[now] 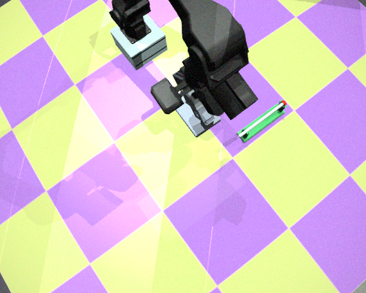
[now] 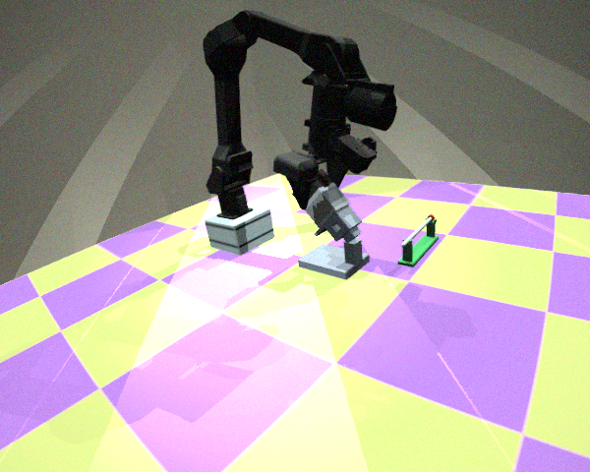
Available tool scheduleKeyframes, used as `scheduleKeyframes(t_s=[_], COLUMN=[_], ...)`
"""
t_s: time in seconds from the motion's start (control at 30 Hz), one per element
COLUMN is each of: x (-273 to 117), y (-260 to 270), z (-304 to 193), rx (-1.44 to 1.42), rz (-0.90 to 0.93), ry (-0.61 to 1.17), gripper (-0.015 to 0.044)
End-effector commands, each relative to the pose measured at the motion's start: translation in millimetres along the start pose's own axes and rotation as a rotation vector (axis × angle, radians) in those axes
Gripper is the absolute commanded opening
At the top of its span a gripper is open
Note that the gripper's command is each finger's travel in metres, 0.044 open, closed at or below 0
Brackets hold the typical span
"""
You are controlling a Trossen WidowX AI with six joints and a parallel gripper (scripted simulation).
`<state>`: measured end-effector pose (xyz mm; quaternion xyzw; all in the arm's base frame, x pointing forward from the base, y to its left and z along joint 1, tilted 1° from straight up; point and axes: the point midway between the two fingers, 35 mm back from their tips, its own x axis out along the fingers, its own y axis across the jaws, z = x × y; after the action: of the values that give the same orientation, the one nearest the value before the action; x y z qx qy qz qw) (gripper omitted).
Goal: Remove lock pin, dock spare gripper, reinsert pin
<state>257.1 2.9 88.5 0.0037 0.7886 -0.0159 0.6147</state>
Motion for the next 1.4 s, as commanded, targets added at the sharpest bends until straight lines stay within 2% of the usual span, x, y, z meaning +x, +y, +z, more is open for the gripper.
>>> scheduleKeyframes(t_s=[0.0, 1.37], x=[-1, -56], y=[0, -1], z=[-3, -70], rx=[0.0, -0.012], rz=[0.0, -0.001], ry=[0.001, -0.038], gripper=[0.044, 0.044])
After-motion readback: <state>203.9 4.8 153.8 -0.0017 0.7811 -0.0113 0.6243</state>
